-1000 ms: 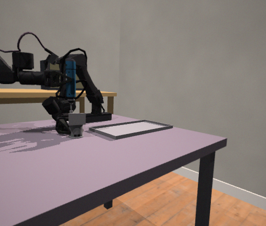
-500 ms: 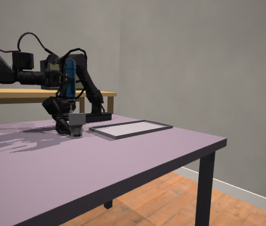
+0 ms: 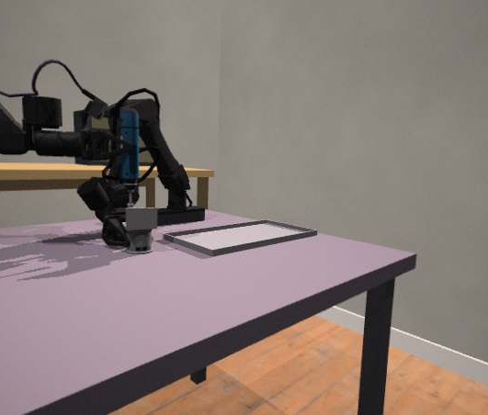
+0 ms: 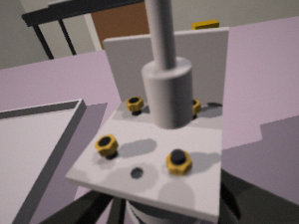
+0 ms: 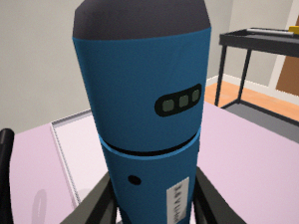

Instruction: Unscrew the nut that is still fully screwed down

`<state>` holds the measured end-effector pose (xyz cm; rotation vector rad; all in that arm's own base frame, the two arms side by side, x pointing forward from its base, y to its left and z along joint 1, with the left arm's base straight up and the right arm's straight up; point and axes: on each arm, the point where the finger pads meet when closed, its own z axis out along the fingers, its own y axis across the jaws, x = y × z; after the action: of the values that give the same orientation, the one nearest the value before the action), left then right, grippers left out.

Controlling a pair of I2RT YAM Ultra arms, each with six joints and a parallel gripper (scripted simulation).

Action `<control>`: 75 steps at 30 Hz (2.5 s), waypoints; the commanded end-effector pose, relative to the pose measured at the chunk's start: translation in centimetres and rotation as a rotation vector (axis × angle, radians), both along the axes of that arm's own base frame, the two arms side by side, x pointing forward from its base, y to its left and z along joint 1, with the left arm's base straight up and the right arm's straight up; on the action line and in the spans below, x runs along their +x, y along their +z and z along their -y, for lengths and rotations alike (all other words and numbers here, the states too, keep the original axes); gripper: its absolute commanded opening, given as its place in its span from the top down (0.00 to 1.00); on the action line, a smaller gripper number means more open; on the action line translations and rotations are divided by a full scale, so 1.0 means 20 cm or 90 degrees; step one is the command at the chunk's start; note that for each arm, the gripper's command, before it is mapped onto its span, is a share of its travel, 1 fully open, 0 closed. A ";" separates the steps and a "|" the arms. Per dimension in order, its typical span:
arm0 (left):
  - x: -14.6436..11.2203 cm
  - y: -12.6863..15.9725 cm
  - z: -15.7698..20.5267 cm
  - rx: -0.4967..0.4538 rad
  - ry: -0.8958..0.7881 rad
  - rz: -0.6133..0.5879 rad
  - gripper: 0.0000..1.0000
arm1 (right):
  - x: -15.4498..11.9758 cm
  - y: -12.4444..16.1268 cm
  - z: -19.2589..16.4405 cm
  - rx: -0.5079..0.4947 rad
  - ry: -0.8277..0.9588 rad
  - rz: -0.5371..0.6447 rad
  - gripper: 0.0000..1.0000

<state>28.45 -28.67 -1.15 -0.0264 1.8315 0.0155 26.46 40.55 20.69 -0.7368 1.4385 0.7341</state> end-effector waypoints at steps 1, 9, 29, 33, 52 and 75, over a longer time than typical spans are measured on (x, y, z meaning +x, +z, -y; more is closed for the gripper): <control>0.00 0.01 0.00 0.001 0.001 0.003 0.41 | 0.00 0.25 0.00 0.089 0.000 0.052 0.58; 0.00 0.01 0.00 0.001 0.001 0.003 0.41 | -0.01 0.17 0.01 0.073 0.001 0.042 0.58; 0.00 0.01 0.00 0.001 0.001 0.003 0.41 | 0.00 0.13 -0.01 0.078 0.002 0.046 0.58; 0.00 0.01 0.00 0.001 0.001 0.003 0.41 | 0.00 0.09 -0.01 0.072 0.002 0.042 0.58; 0.00 0.01 0.00 0.001 0.001 0.003 0.41 | 0.00 0.18 0.00 0.094 0.002 0.056 0.58; 0.00 0.01 0.00 0.001 0.001 0.003 0.41 | 0.01 0.08 0.00 0.074 0.001 0.043 0.58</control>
<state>28.45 -28.67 -1.15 -0.0264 1.8315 0.0155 26.47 40.57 18.65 -0.7375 1.4391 0.7341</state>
